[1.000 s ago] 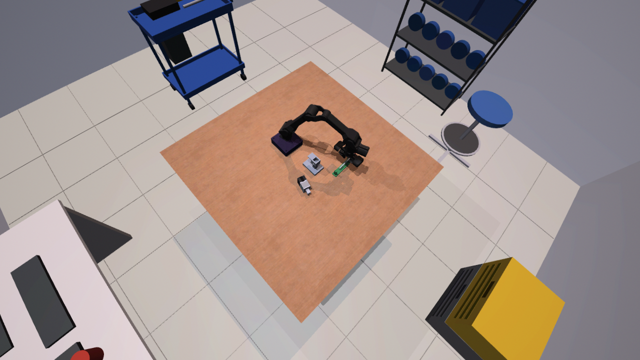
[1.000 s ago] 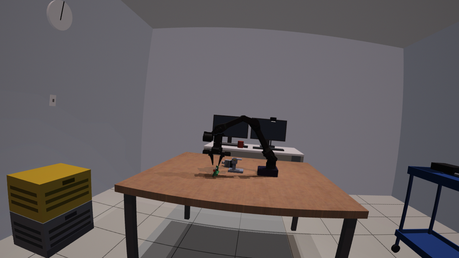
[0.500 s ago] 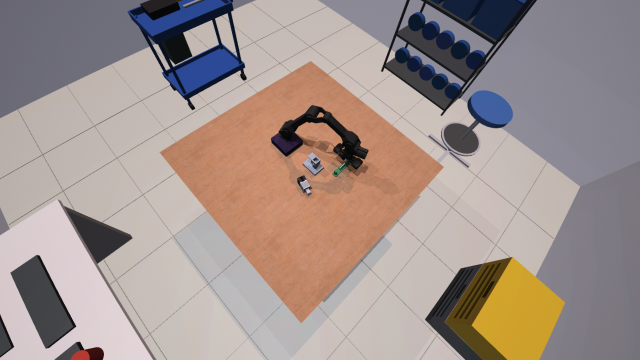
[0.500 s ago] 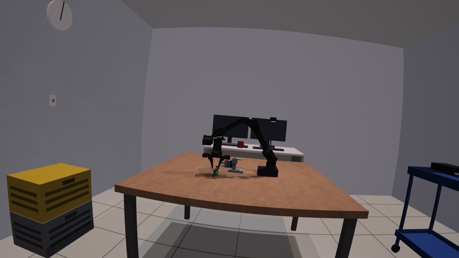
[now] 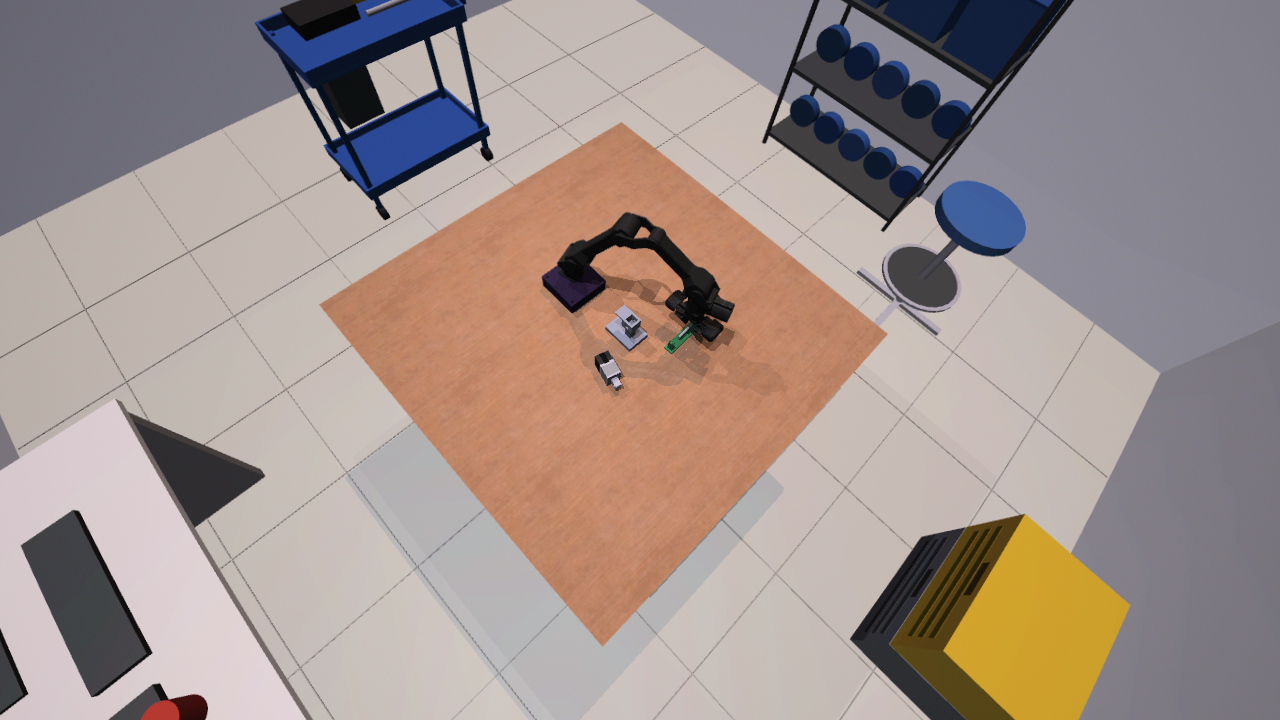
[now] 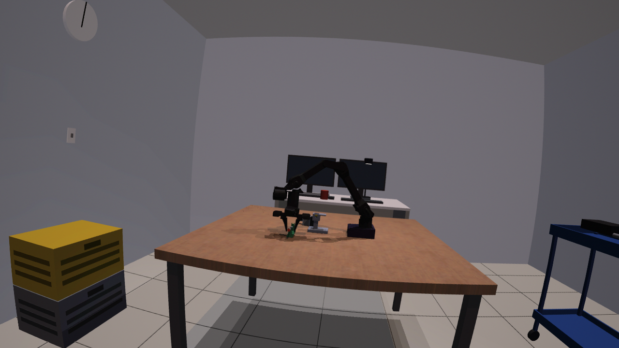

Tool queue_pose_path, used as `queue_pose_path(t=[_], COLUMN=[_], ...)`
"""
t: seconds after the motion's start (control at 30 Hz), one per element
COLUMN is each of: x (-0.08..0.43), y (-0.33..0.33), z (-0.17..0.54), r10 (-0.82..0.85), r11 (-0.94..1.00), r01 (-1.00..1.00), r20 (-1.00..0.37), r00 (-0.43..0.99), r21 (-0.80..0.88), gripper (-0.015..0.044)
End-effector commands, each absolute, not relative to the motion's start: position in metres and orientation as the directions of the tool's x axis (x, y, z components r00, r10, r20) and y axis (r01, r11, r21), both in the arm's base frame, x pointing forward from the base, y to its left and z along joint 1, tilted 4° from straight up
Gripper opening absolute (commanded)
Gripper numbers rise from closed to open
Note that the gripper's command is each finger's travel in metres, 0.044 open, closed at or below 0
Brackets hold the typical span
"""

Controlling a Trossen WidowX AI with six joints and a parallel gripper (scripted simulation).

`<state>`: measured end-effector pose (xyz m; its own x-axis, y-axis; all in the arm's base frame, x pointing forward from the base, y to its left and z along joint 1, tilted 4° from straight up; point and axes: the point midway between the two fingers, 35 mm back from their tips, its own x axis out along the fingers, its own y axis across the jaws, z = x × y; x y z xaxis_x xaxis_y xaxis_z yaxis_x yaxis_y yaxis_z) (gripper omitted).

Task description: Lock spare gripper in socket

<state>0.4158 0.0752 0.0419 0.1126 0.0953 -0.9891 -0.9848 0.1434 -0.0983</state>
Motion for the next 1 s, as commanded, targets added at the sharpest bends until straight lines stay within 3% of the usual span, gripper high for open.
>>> queue_pose_path(t=[0.0,0.03,0.27,0.97], x=[0.415,0.415,0.415,0.411], y=[0.075,0.075,0.075,0.075], z=[0.039,0.039,0.039,0.059], r10=[0.092,0.092,0.092,0.094], r11=[0.140,0.140,0.140,0.143], r01=[-0.985,-0.985,-0.985,-0.986], r20=[-0.990,-0.990,-0.990,-0.990], r00=[0.110,0.110,0.110,0.102], r21=[-0.096,-0.096,-0.096,-0.088], gripper=[0.0180,0.0180,0.0000,0.0000])
